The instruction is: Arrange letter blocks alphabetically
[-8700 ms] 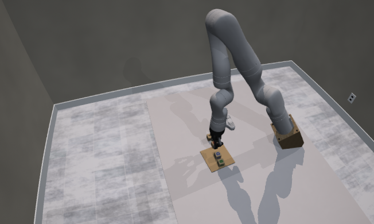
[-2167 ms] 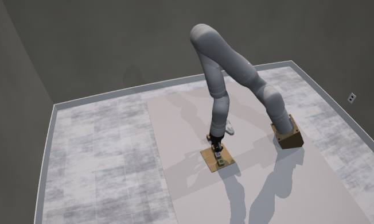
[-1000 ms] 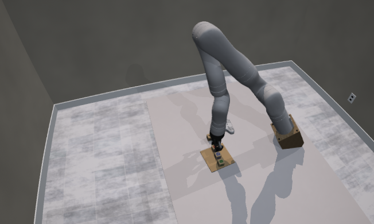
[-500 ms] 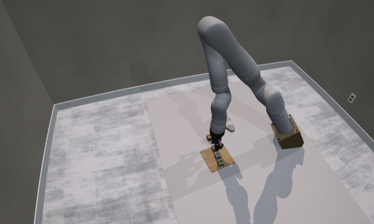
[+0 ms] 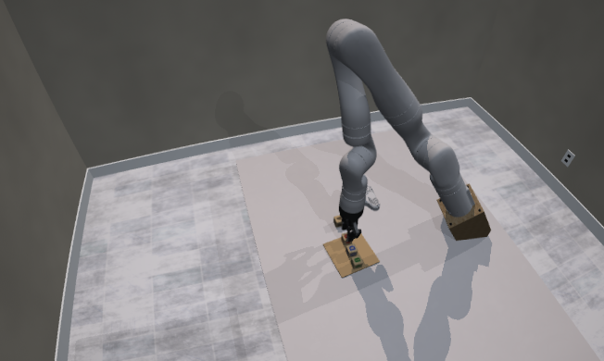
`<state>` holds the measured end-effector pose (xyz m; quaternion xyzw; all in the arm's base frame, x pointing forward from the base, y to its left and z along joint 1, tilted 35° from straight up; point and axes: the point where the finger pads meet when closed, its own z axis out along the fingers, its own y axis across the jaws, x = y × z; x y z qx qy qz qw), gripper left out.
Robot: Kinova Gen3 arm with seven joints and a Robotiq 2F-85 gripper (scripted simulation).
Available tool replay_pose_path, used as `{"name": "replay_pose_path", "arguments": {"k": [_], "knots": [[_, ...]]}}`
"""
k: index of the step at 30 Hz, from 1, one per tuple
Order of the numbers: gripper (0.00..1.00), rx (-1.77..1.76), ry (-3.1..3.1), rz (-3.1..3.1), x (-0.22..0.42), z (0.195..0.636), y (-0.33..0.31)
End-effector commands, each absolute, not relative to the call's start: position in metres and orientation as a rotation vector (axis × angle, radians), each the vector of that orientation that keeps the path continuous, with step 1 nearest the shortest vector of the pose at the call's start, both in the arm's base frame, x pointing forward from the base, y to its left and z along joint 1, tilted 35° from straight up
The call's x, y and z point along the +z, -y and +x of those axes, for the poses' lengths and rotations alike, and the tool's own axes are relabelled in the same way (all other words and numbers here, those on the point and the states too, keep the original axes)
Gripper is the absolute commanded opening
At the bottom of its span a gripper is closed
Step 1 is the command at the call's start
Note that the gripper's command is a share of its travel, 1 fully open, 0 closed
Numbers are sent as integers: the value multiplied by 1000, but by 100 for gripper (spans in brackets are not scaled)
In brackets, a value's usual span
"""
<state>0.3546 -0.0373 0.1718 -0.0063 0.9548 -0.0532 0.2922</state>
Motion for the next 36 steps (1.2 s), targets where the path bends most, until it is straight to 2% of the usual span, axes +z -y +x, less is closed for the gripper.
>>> {"name": "replay_pose_path", "arguments": {"k": [1, 36], "knots": [[46, -139, -2541, -21, 174, 353, 36], [46, -139, -2542, -21, 185, 346, 34]]}}
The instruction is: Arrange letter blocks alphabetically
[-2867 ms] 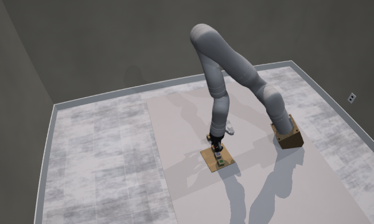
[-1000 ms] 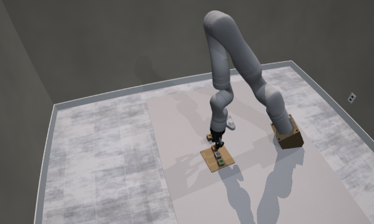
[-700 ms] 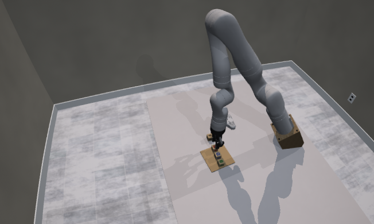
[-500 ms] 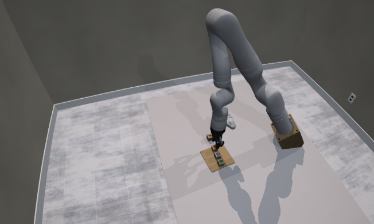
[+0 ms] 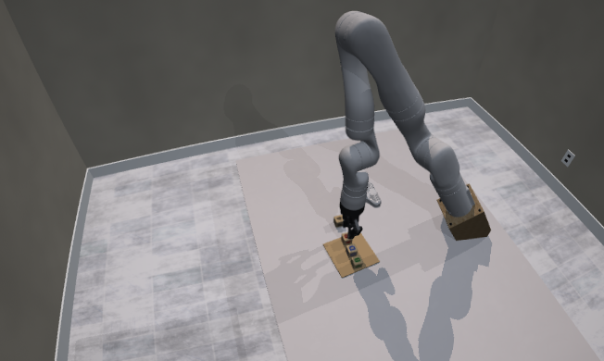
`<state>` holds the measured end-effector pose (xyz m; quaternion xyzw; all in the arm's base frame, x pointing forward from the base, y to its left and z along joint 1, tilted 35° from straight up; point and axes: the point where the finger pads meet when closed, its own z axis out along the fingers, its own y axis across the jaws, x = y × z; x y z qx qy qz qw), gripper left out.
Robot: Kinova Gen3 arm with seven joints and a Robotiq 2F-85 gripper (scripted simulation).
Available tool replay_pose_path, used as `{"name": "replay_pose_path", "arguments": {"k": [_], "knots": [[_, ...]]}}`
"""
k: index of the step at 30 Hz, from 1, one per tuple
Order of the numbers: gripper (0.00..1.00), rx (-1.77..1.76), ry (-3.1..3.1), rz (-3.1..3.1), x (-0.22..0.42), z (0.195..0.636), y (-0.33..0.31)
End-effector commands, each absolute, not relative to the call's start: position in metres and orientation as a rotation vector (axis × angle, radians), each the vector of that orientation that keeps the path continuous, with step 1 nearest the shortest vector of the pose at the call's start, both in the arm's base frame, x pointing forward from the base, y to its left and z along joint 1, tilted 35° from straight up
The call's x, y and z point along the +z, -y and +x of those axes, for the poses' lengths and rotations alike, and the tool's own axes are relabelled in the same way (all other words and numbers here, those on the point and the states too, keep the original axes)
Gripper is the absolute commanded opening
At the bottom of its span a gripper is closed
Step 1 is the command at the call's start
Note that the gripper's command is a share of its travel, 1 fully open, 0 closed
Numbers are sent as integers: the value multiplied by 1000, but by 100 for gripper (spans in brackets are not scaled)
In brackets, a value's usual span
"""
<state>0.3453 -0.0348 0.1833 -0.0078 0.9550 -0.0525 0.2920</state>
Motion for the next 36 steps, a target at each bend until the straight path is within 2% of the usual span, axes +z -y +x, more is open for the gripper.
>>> {"name": "replay_pose_path", "arguments": {"k": [1, 36], "knots": [[46, -139, -2542, -21, 185, 345, 34], [46, -138, -2541, -21, 195, 339, 33]]}}
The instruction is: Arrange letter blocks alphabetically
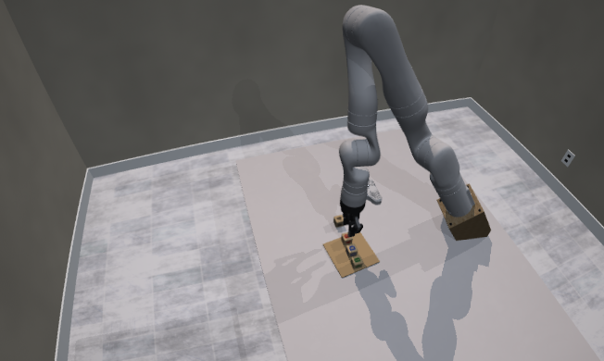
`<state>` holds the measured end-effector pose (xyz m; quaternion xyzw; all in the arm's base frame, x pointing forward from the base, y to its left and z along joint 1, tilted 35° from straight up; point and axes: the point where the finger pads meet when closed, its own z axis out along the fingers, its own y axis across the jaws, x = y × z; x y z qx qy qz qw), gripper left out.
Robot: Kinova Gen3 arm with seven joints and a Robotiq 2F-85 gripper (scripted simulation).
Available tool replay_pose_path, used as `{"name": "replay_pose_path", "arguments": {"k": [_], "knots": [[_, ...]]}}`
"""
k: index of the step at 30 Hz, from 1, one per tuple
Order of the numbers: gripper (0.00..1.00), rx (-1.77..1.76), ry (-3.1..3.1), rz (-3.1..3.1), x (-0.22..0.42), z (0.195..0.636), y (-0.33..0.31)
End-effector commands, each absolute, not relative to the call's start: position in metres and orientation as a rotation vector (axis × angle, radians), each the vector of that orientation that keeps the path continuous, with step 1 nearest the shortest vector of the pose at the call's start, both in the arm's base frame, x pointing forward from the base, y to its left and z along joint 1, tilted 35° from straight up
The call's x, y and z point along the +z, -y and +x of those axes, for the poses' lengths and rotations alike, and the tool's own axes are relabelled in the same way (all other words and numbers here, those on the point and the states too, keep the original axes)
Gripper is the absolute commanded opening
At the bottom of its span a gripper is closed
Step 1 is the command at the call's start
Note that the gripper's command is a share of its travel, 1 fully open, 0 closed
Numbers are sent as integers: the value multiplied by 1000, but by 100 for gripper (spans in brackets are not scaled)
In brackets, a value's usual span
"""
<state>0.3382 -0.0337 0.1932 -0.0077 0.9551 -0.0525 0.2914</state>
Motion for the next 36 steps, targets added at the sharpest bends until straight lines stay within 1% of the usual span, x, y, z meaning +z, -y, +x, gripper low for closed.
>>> {"name": "replay_pose_path", "arguments": {"k": [1, 36], "knots": [[46, -138, -2541, -21, 196, 338, 33], [46, -138, -2541, -21, 211, 328, 31]]}}
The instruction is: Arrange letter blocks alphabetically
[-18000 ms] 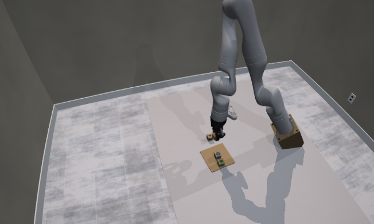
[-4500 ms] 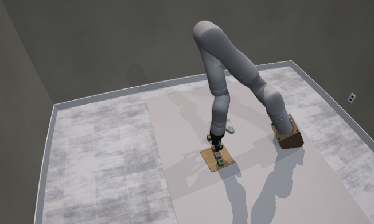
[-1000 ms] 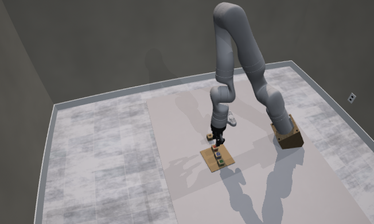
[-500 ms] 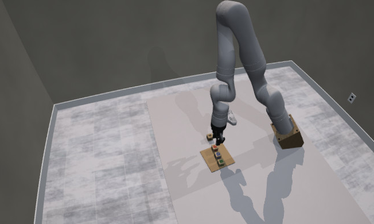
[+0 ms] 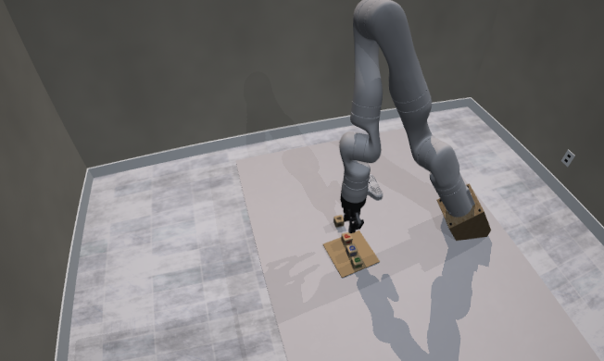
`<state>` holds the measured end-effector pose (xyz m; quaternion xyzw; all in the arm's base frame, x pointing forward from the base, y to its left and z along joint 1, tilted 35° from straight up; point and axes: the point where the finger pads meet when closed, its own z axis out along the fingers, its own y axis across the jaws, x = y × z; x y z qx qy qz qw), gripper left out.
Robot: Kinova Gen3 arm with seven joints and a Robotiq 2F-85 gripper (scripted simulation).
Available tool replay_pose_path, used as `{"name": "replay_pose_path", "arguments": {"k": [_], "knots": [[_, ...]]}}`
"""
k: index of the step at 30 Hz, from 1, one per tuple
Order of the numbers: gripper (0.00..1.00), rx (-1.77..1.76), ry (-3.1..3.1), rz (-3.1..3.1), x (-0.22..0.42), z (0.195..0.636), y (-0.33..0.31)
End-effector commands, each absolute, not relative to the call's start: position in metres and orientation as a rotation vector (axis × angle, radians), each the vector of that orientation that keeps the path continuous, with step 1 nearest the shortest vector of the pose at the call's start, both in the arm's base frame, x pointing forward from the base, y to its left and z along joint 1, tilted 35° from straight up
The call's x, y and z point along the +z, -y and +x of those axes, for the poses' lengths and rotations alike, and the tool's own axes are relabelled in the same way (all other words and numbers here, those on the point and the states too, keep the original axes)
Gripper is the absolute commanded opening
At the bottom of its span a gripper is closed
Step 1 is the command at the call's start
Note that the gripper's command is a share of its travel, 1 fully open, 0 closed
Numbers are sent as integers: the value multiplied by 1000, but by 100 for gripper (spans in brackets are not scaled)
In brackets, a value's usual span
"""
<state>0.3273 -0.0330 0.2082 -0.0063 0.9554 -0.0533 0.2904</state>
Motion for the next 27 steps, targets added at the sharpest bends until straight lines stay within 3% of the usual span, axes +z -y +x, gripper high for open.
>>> {"name": "replay_pose_path", "arguments": {"k": [1, 27], "knots": [[46, -138, -2541, -21, 212, 328, 31], [46, -138, -2541, -21, 218, 323, 31]]}}
